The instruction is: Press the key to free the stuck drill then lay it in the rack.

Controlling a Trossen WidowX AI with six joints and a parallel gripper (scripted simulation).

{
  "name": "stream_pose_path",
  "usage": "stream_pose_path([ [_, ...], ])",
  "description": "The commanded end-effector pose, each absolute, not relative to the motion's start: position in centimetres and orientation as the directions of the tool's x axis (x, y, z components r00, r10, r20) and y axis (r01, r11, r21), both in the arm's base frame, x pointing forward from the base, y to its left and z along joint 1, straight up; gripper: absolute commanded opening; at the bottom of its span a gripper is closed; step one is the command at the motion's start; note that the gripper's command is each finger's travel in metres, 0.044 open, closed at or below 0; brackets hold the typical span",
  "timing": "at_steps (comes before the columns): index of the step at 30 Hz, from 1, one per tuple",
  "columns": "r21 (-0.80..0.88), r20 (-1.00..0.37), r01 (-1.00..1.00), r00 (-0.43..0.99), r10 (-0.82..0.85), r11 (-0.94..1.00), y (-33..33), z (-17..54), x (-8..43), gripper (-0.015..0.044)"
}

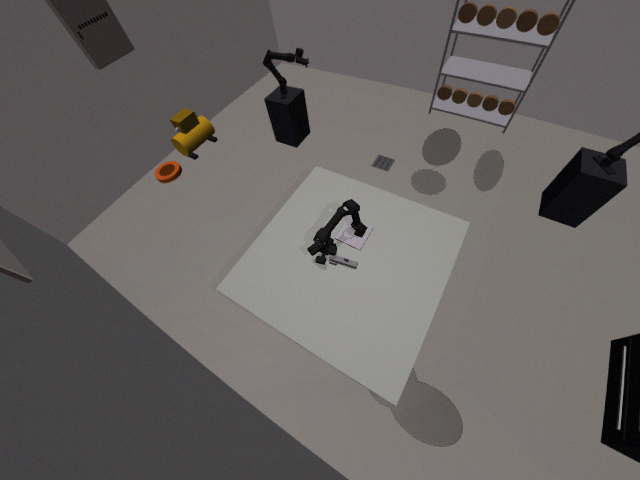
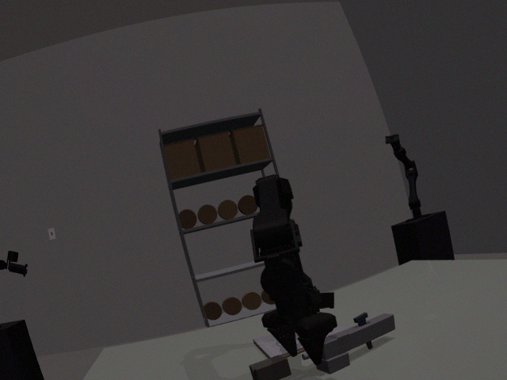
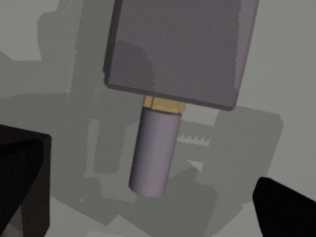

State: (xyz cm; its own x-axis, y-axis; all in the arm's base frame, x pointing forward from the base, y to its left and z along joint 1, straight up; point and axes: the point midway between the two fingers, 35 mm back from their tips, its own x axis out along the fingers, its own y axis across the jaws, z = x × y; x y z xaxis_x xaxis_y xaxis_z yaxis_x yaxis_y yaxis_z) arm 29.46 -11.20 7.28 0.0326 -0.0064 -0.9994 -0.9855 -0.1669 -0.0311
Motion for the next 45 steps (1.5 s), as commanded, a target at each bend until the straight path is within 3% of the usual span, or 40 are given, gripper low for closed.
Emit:
stream_pose_path([
  [1,-0.026,-1.0,-0.986,0.029,-0.011,-0.162,-11.1,6.5,29.4,0.044],
  [16,-0.026,-1.0,-0.986,0.028,-0.01,-0.162,-10.5,4.5,29.3,0.044],
  [32,-0.029,-1.0,-0.985,0.031,-0.005,-0.167,-10.5,4.9,29.3,0.002],
  [45,-0.026,-1.0,-0.986,0.028,-0.011,-0.162,-11.2,4.9,29.4,0.0],
])
